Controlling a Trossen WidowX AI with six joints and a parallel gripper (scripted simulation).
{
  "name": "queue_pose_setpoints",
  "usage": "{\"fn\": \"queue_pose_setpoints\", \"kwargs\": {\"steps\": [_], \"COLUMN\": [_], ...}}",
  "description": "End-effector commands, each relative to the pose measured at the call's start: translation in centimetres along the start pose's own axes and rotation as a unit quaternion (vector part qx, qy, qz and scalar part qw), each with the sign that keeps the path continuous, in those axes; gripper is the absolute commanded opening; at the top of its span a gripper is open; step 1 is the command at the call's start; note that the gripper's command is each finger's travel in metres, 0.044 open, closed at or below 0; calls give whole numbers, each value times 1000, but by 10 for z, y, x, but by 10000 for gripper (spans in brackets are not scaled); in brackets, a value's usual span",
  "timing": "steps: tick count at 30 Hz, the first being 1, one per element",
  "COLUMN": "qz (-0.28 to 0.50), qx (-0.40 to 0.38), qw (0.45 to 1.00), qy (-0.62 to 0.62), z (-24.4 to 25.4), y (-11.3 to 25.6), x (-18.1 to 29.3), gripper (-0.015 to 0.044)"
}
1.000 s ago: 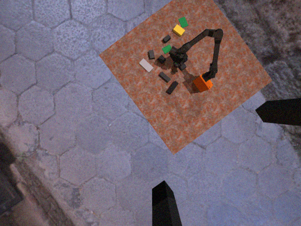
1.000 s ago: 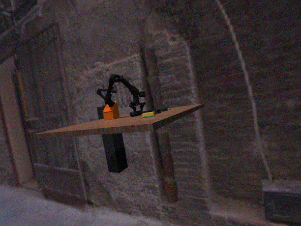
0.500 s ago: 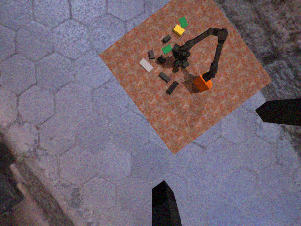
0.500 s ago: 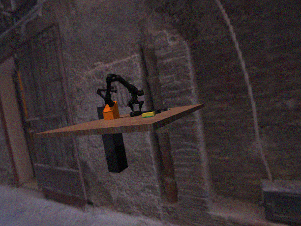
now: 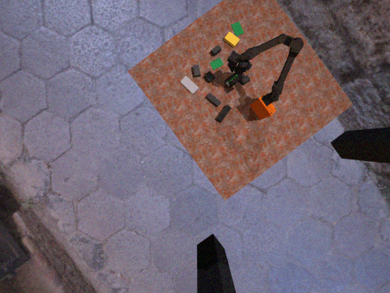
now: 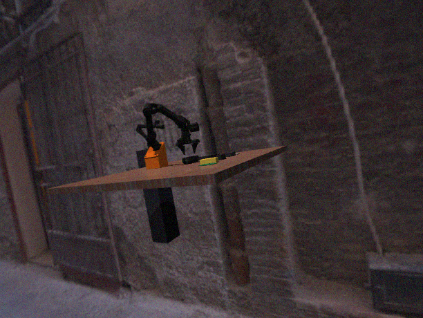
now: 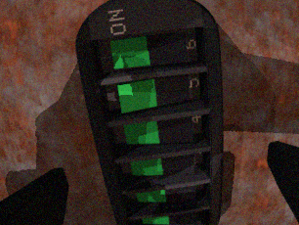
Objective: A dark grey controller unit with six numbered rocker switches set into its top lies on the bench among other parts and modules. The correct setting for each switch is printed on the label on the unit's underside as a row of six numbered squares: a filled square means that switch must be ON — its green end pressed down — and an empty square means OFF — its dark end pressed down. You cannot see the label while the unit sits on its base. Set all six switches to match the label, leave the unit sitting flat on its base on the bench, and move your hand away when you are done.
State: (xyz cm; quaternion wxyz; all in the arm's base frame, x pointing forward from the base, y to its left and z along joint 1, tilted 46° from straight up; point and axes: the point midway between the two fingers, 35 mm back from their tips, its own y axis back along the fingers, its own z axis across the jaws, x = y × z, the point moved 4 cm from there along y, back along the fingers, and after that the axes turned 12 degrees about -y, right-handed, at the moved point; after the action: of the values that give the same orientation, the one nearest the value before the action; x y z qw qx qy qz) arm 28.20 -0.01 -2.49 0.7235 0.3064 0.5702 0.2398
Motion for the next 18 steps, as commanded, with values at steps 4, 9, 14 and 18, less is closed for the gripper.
{"fn": "queue_pose_setpoints", "kwargs": {"steps": [4,9,14,18], "qz": [-2,-1,1,1], "qx": [-1,-1,0,0], "qw": [1000,1000,1000,1000], "qy": [3,2,0,0], "z": [0,1,0,0], "y": [1,12,51,51], "x": [-2,-1,0,0], "gripper": [440,440,440,440]}}
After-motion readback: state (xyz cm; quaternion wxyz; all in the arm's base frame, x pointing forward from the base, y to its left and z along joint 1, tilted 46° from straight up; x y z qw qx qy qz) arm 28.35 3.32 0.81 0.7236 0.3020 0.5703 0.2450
